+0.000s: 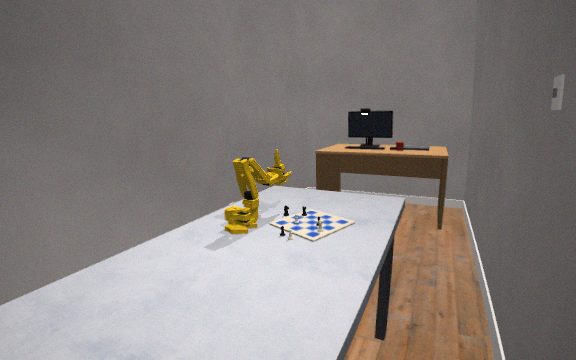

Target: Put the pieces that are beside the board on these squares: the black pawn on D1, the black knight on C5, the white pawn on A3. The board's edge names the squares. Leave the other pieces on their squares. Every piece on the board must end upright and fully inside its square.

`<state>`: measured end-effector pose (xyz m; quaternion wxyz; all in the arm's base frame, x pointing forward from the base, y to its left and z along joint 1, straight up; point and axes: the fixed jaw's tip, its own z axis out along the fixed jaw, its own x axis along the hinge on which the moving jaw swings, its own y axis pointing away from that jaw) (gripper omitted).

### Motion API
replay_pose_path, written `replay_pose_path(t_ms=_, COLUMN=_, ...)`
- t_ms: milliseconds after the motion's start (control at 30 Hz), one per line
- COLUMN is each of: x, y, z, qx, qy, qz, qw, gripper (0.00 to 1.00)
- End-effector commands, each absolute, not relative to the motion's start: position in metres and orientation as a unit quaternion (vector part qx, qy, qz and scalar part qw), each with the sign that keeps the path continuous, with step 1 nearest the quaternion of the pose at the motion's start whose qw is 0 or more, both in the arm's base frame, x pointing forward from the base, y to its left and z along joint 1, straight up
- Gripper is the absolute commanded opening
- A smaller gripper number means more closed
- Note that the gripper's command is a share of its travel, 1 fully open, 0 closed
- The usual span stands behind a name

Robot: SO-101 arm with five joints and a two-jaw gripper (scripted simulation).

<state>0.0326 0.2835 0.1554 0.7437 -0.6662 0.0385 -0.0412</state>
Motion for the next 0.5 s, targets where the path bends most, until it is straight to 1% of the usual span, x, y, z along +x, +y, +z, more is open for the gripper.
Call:
replay_pose_path(t_ms=0, x=0.039, y=0.283, z=0.163, qx=-0.662, qy=0.059, qz=-0.036, qw=0.746, gripper=0.97)
replay_pose_path(t_ms=467, x=0.064, y=0.276, z=0.171, qx=-0.675, qy=0.157, qz=-0.002, qw=0.721, gripper=0.9)
